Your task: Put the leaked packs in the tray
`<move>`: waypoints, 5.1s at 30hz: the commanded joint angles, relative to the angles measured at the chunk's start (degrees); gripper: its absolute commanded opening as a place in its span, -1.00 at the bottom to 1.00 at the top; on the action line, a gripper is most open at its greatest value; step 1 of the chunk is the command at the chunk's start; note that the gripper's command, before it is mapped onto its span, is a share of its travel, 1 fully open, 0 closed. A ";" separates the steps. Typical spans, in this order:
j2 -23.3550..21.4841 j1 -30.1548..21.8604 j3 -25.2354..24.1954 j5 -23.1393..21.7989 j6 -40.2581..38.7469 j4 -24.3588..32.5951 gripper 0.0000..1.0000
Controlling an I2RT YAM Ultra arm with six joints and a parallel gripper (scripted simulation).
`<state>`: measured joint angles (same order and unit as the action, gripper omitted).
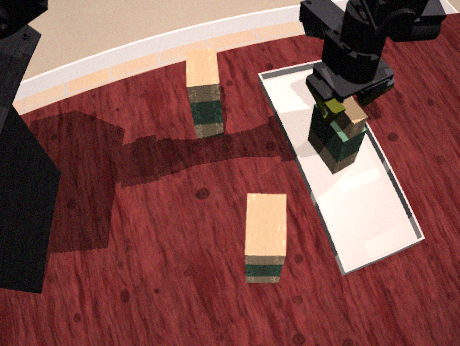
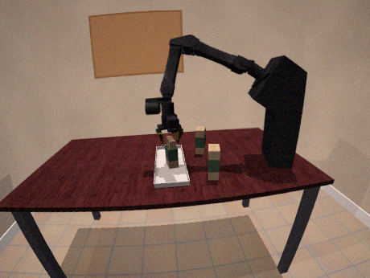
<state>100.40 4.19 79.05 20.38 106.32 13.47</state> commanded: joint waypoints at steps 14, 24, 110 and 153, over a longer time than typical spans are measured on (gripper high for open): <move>-1.34 -0.04 1.73 -0.73 0.46 0.48 0.52; -1.34 -0.04 1.73 -0.73 0.46 0.48 0.52; -11.12 -16.19 -21.11 11.12 -21.90 -2.19 0.52; -0.39 -25.30 -38.31 19.51 -41.84 -30.05 0.52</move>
<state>98.32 -21.67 39.00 41.71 62.52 -12.93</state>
